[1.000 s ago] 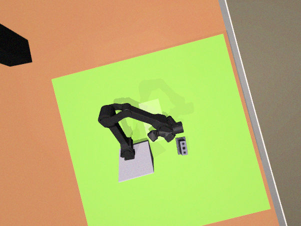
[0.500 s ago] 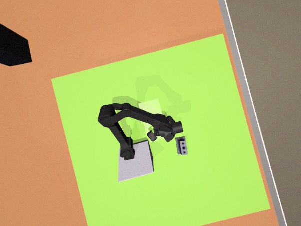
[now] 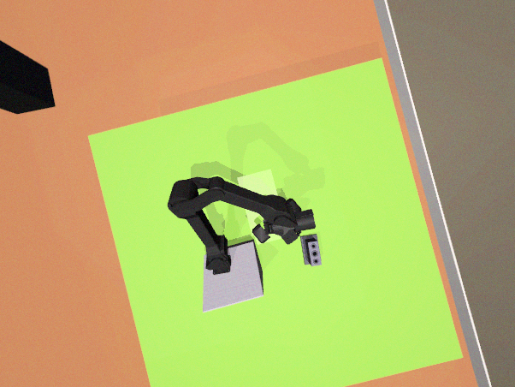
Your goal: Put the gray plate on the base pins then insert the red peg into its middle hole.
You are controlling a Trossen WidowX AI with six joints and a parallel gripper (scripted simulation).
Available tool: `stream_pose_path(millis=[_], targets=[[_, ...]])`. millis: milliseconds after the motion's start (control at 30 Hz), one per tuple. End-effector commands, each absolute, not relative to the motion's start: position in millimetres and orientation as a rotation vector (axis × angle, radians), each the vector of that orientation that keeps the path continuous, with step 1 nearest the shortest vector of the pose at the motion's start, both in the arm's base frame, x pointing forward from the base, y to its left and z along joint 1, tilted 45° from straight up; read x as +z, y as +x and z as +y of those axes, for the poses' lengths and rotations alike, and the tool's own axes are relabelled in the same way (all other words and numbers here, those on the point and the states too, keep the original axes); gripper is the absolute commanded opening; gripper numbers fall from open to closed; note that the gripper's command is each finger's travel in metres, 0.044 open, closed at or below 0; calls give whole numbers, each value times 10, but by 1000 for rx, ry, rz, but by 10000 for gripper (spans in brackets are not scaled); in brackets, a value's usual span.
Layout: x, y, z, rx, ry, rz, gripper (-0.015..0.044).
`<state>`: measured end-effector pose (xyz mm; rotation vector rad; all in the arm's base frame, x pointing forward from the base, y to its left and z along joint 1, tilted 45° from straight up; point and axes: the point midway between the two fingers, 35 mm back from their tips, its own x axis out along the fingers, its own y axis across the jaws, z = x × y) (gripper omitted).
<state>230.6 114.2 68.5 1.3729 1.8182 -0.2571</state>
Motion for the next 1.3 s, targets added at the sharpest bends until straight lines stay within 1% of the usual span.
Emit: stream_pose_path(millis=[0,633,700,1267], targets=[[758,2342,1052,-259,1369,1812,0],[1166,2429,628,-262,1367,1813,0],[1093,2435,700,-261,1370,1809,0],[911,2851,431,-268,1364,1797,0]])
